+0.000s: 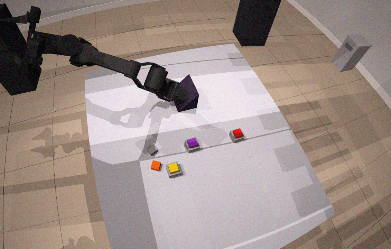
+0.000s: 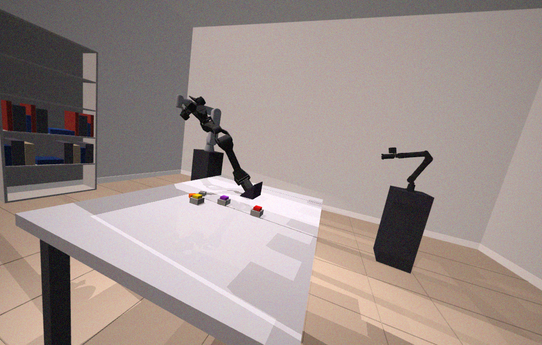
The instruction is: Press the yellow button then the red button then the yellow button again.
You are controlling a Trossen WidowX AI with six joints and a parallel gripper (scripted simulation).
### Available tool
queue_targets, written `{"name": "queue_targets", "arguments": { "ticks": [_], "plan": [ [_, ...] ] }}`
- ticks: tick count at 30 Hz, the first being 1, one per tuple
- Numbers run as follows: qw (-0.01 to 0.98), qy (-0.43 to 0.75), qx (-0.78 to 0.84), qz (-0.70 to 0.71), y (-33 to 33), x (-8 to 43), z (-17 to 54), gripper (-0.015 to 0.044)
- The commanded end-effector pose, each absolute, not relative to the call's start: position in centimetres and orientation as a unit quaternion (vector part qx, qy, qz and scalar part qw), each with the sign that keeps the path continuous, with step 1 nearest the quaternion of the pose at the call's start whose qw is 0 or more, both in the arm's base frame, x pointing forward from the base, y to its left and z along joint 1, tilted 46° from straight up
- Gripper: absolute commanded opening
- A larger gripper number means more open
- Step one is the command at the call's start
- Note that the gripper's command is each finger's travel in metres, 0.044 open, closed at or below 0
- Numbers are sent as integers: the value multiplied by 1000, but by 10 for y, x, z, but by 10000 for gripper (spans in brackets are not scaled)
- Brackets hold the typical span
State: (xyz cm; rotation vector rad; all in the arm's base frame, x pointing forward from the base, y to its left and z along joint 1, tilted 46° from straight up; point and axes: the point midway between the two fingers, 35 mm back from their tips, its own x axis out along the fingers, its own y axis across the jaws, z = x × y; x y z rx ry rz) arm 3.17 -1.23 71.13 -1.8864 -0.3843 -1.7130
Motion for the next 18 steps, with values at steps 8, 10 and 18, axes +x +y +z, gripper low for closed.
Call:
{"name": "queue_targets", "arguments": {
  "ticks": [8, 10, 18],
  "plan": [
    [448, -225, -523, -690, -101, -28, 702, 400],
    [497, -236, -462, -695, -135, -33, 692, 400],
    [674, -209, -221, -673, -263, 11, 624, 400]
  ]
}}
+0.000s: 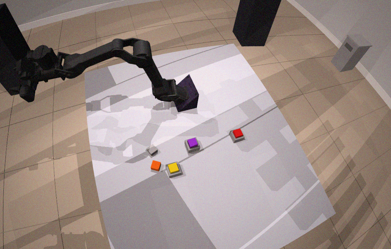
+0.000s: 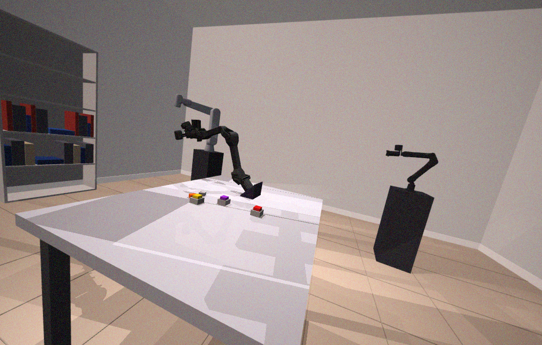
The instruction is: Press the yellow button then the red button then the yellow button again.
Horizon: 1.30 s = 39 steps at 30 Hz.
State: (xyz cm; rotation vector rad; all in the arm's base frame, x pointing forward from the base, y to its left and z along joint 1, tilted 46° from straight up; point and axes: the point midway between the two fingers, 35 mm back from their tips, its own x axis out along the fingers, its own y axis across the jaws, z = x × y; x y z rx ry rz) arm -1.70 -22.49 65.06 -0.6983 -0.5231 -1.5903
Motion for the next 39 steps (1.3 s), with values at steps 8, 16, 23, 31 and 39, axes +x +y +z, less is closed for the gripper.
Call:
{"name": "queue_targets", "arguments": {
  "ticks": [8, 16, 23, 31, 39],
  "plan": [
    [793, -85, -33, -602, -325, 126, 527, 400],
    [849, 92, 74, -515, -306, 243, 421, 400],
    [856, 270, 90, -432, -233, 320, 331, 400],
    [818, 469, 2, -334, -114, 352, 245, 400],
    [739, 596, -190, -249, -3, 327, 197, 400]
  ]
}}
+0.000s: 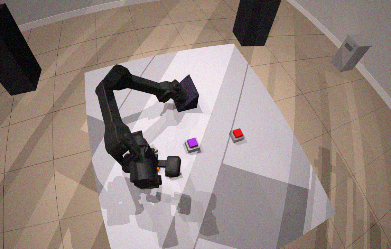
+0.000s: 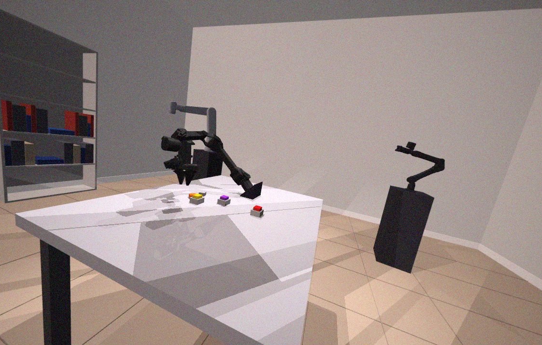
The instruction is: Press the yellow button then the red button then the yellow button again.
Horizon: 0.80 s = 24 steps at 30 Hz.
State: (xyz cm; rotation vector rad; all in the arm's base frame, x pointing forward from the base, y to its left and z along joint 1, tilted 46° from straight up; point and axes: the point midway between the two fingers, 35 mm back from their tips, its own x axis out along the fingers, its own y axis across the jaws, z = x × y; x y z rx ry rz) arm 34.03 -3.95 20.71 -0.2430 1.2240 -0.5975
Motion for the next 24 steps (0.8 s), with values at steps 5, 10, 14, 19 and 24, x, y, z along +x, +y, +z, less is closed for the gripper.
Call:
{"name": "queue_targets", "arguments": {
  "ticks": [5, 10, 14, 19, 24],
  "plan": [
    [693, 619, -300, -216, 39, 307, 188, 400],
    [693, 619, -301, -216, 39, 307, 188, 400],
    [686, 620, -312, -218, 19, 313, 166, 295],
    [678, 622, -324, -222, -3, 315, 144, 164],
    [678, 622, -324, -222, -3, 315, 144, 32]
  ]
}}
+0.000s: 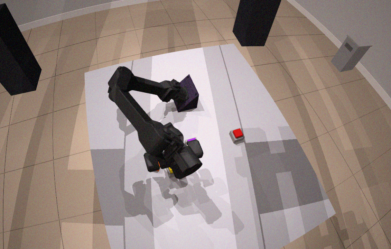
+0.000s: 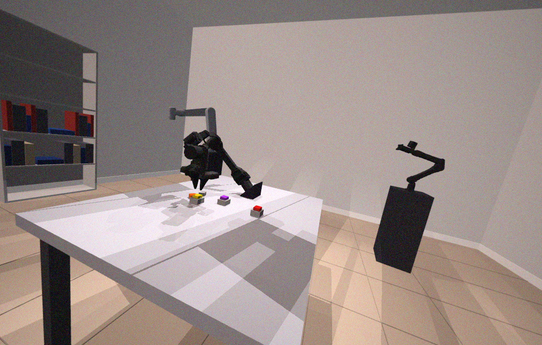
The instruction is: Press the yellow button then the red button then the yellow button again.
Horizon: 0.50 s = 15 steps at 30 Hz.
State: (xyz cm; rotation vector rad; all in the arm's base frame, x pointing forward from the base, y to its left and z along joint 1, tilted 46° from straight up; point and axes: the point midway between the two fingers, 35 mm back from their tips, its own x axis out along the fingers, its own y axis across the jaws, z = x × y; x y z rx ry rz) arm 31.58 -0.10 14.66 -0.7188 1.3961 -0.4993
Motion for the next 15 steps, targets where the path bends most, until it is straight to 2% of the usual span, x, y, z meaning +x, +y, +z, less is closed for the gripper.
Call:
{"name": "queue_targets", "arguments": {
  "ticks": [1, 15],
  "plan": [
    [678, 622, -324, -222, -3, 315, 144, 20],
    [678, 622, -324, -222, -7, 316, 140, 20]
  ]
}}
